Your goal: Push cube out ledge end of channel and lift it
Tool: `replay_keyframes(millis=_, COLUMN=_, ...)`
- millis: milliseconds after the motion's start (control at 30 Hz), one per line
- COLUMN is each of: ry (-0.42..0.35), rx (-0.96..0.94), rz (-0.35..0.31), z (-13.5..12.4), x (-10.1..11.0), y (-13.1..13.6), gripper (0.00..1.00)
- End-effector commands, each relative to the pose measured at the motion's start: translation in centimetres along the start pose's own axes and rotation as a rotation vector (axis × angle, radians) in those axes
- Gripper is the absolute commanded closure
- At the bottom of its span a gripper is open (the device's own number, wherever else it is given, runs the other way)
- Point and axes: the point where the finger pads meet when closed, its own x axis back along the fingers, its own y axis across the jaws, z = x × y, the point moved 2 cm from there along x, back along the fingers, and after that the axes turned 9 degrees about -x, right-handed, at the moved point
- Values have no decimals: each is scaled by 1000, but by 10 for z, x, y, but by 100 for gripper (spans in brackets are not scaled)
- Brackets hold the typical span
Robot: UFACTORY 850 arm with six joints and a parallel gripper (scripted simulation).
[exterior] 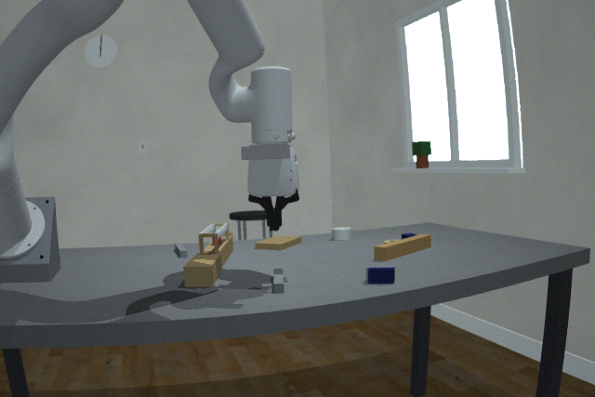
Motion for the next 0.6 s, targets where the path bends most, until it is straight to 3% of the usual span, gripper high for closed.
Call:
replay_keyframes(millis=0, ry=-1, rx=-250, rz=9, z=0, x=1, y=-1, gripper=100)
replay_keyframes(millis=167, ry=-2, rx=-475, rz=4, z=-1, x=1, y=-1, gripper=100)
replay_keyframes(millis=233, ry=-2, rx=-475, rz=4, z=-1, x=1, y=-1, gripper=100)
replay_keyframes(millis=267, ry=-3, rx=-603, rz=6, z=-1, x=1, y=-1, gripper=100)
replay_keyframes(millis=567, ry=-2, rx=-973, rz=-16, z=-1, x=1, y=-3, gripper=100)
